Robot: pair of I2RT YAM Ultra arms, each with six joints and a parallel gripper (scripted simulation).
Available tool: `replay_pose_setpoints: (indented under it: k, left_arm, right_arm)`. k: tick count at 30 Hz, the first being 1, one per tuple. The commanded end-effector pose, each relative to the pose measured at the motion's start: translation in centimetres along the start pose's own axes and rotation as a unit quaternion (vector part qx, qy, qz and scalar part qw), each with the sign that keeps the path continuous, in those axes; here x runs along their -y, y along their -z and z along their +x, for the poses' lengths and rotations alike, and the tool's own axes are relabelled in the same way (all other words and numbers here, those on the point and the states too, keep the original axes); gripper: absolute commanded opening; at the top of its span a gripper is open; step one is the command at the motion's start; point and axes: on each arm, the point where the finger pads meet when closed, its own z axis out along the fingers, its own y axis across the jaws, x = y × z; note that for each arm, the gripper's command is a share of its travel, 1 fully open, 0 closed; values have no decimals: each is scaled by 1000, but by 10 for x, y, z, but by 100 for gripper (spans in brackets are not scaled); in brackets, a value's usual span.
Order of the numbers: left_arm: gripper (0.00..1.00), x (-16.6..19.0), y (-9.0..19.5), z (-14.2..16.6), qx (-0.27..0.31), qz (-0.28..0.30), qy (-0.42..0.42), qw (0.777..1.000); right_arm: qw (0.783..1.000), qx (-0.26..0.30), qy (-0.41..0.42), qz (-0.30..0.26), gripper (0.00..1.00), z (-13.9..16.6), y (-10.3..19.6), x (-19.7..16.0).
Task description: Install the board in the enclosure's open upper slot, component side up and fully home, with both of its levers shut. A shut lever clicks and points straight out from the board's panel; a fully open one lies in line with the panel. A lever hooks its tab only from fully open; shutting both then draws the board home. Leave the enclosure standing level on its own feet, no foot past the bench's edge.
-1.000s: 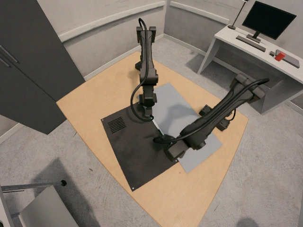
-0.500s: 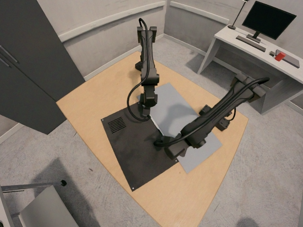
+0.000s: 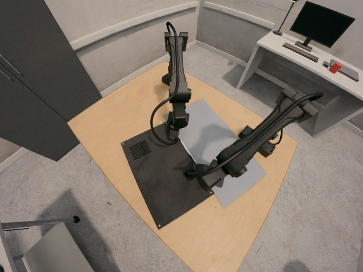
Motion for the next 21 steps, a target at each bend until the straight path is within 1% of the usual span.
replay_pose_setpoints:
  k: [1,4,6,8,11,21]
  left_arm:
    - [3,-2,5,0,-1,-23,43,999]
    - [3,1,5,-2,3,-20,65,998]
    - [3,1,5,-2,3,-20,65,998]
    - [3,2,5,-2,4,-20,92,996]
    - [3,3,5,-3,4,-20,108,994]
    - [3,3,5,-3,4,-20,109,994]
  right_arm:
    - [999,-5,-45,8,4,-1,5,-3]
    - [998,-3,-67,12,4,-2,5,-4]
    - [998,-3,-67,12,4,-2,5,-4]
    - [996,-3,-94,12,4,-2,5,-5]
    - [994,-2,-110,12,4,-3,5,-7]
    - [994,-2,-111,12,4,-3,5,-6]
